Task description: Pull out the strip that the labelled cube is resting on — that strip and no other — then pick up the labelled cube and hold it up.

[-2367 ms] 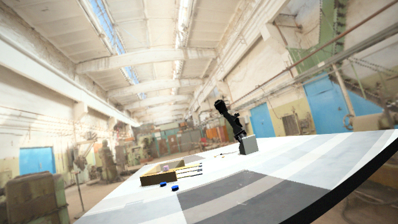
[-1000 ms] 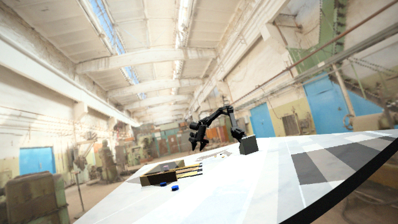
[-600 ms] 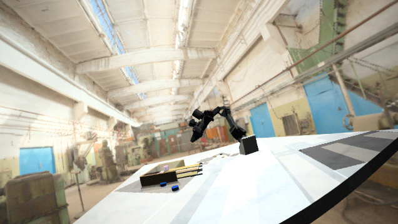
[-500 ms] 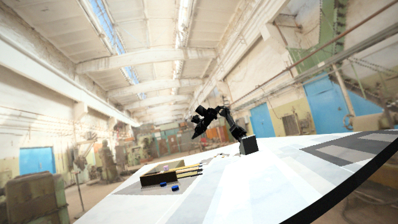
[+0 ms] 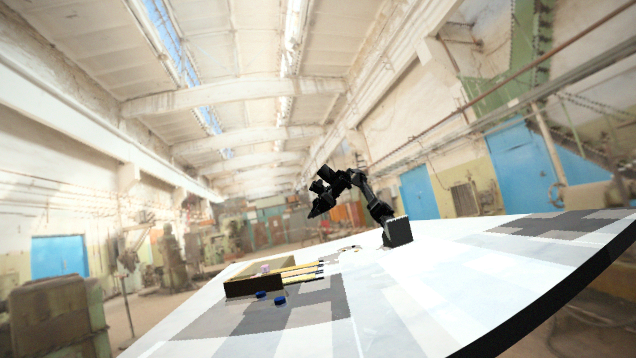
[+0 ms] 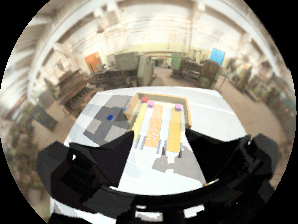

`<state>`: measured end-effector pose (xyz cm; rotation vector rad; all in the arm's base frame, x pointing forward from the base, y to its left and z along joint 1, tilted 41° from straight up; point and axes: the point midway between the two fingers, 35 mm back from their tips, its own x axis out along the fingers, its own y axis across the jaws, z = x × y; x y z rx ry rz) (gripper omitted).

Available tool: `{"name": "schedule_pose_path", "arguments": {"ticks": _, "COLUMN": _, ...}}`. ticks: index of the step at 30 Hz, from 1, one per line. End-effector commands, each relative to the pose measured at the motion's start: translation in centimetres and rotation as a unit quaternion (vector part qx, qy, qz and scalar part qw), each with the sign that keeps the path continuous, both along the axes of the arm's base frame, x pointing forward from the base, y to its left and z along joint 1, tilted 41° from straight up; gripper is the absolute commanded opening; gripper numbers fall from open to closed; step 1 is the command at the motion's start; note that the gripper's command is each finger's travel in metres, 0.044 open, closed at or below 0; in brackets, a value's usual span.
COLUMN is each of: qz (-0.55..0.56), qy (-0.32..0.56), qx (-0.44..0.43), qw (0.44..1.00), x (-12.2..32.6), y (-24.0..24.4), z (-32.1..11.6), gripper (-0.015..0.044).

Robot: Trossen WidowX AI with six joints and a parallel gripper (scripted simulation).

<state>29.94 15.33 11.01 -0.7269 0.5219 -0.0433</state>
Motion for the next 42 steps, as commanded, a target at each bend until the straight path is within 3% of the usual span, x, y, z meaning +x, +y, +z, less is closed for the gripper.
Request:
{"name": "schedule_pose_path", "arguments": {"ticks": 1, "qz": -0.001, "qy": -0.001, "qx": -0.003, "qw": 1.0, "x": 0.0, "y": 0.0, "z": 0.0, "gripper": 0.04}}
{"name": "schedule_pose_path", "arguments": {"ticks": 5, "qz": -0.001, "qy": -0.001, "qx": -0.003, "qw": 1.0, "x": 0.0, "y": 0.0, "z": 0.0, "gripper": 0.04}}
{"name": "schedule_pose_path", "arguments": {"ticks": 13, "qz": -0.122, "qy": 0.105, "qx": -0.004, "qw": 0.987, "x": 4.0, "y": -3.1, "z": -1.5, "gripper": 0.019}}
{"name": "schedule_pose_path", "arguments": {"ticks": 20, "qz": -0.278, "qy": 0.214, "qx": 0.002, "qw": 0.936, "x": 6.5, "y": -8.4, "z": -2.6, "gripper": 0.0006}}
{"name": "schedule_pose_path", "arguments": {"ticks": 25, "qz": -0.381, "qy": 0.272, "qx": 0.007, "qw": 0.884, "x": 6.8, "y": -12.1, "z": -2.8, "gripper": 0.0}}
{"name": "schedule_pose_path", "arguments": {"ticks": 42, "qz": -0.385, "qy": 0.274, "qx": 0.007, "qw": 0.881, "x": 7.5, "y": -12.9, "z": -4.6, "gripper": 0.0}}
